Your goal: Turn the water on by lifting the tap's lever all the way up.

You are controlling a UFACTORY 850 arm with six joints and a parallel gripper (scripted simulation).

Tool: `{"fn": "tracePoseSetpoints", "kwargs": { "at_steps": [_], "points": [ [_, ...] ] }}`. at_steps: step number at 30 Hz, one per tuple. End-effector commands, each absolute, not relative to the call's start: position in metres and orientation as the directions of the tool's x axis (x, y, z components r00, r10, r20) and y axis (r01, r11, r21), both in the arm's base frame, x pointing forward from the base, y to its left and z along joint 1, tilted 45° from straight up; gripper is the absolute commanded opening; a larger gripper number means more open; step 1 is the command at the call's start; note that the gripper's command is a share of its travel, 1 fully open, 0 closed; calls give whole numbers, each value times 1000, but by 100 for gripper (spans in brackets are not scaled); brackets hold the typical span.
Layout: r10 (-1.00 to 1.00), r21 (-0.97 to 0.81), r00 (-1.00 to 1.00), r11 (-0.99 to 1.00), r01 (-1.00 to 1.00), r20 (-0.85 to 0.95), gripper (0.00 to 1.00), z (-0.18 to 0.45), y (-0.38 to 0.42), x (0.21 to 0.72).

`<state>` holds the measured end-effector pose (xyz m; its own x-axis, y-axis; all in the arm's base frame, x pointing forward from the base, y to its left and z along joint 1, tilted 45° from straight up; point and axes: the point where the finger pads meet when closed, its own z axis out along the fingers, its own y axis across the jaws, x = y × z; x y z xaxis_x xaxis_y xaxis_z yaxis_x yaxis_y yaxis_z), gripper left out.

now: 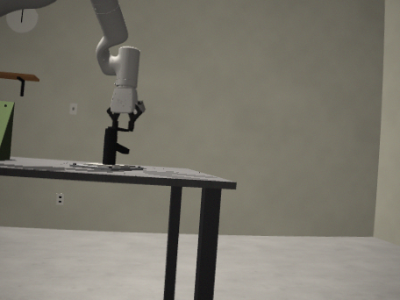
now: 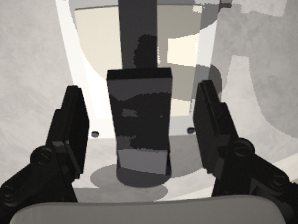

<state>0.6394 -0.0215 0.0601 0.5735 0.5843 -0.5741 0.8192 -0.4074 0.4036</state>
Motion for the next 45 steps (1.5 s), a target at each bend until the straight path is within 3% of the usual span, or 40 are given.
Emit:
{"fn": "tracePoseSetpoints", "kwargs": {
  "at_steps": [1,40,41,45],
  "points": [
    [585,405,574,-407,819,-573,71,59,-23,640],
    [585,405,574,-407,819,-573,71,49,-32,640],
    [585,405,574,-407,819,-573,0,49,-32,640],
    [585,405,574,-407,819,-573,0,49,-32,640]
  ]
}}
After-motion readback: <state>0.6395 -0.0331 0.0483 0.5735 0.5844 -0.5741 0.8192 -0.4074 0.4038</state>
